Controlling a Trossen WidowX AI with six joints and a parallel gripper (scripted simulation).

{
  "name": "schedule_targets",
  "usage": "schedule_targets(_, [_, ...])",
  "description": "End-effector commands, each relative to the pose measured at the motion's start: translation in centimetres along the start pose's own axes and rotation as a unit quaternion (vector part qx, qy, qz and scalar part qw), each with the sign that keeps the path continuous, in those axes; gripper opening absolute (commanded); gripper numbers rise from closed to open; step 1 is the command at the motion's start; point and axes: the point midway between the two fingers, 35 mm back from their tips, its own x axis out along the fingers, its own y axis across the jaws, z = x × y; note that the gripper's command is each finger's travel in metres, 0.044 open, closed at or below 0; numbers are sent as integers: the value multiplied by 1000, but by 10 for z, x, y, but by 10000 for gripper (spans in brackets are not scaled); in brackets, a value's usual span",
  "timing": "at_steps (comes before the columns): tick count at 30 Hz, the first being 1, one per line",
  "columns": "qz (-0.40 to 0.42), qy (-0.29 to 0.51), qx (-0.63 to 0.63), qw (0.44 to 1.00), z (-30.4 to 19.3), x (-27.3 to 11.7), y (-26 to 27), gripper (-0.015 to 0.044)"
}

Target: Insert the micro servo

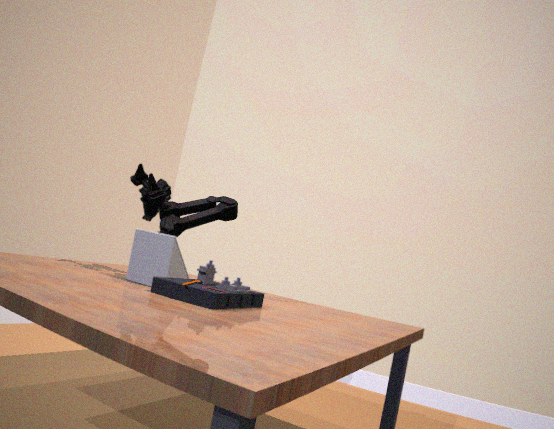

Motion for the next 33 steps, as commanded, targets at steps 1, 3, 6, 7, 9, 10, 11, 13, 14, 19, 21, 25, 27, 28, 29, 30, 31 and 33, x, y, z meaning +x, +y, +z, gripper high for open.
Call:
schedule_targets(1, [0,0,1,1000,0,1,0,426])
schedule_targets(3, [3,0,6,1000,-1,3,0,440])
schedule_targets(6, [8,1,29,1000,-2,7,0,440])
schedule_targets(7, [9,3,39,999,-3,9,0,440])
schedule_targets(9, [21,1,64,998,-3,15,2,440])
schedule_targets(10, [22,5,78,997,-6,18,2,440])
schedule_targets(11, [28,5,87,996,-6,21,3,440])
schedule_targets(13, [42,6,114,993,-7,28,5,440])
schedule_targets(14, [49,7,129,990,-7,32,7,440])
schedule_targets(19, [88,19,198,976,-9,51,17,440])
schedule_targets(21, [104,25,223,969,-9,58,22,440])
schedule_targets(25, [129,42,272,953,-10,72,30,440])
schedule_targets(27, [144,52,295,943,-10,79,36,440])
schedule_targets(28, [151,56,301,940,-10,82,40,440])
schedule_targets(29, [157,61,308,936,-10,86,43,440])
schedule_targets(30, [164,66,317,932,-10,89,46,440])
schedule_targets(31, [171,71,326,927,-10,92,49,440])
schedule_targets(33, [178,83,338,921,-10,98,55,440])
